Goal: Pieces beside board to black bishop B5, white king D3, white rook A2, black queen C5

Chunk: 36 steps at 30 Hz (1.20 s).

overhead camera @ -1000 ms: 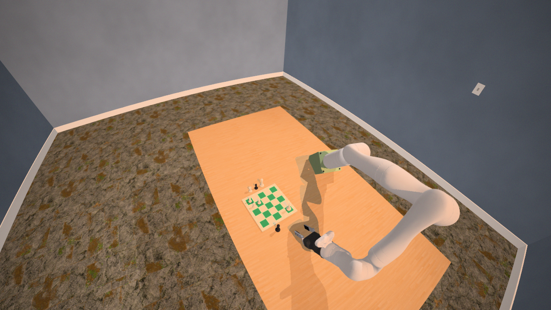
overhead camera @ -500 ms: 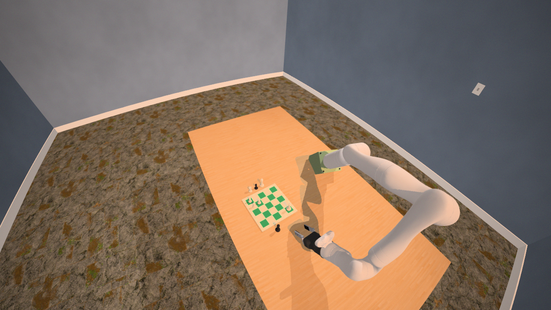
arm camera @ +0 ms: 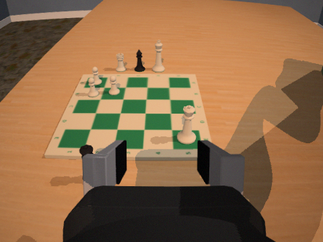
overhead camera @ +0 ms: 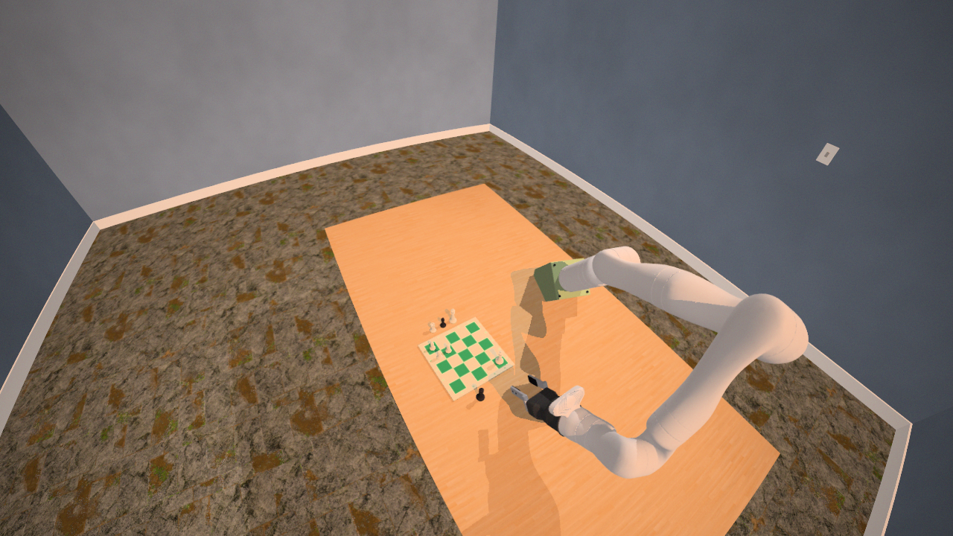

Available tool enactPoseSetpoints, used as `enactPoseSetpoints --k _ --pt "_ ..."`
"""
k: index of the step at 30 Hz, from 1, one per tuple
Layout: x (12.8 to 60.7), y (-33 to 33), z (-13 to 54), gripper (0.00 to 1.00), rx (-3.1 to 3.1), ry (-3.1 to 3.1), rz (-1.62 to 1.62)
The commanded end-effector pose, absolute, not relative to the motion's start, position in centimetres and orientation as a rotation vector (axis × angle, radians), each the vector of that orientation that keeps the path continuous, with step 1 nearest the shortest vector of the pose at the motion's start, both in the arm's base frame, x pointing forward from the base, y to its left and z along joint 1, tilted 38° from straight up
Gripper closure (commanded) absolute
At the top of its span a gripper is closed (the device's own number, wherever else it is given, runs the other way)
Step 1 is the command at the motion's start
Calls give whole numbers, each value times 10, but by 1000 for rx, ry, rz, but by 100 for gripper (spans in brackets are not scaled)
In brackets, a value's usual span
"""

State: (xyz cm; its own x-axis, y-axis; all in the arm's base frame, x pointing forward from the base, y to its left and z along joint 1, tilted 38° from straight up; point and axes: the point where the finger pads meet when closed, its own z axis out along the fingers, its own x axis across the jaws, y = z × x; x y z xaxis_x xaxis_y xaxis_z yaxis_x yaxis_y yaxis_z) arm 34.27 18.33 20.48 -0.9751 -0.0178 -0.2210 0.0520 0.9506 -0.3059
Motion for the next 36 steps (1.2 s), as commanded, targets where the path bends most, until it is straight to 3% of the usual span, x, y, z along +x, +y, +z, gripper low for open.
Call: enactPoseSetpoints --k 1,21,36 --pt "339 180 224 0 28 2881 -414" --pt "338 166 223 0 91 2903 -434" --pt "334 114 183 0 675 3036 -429"
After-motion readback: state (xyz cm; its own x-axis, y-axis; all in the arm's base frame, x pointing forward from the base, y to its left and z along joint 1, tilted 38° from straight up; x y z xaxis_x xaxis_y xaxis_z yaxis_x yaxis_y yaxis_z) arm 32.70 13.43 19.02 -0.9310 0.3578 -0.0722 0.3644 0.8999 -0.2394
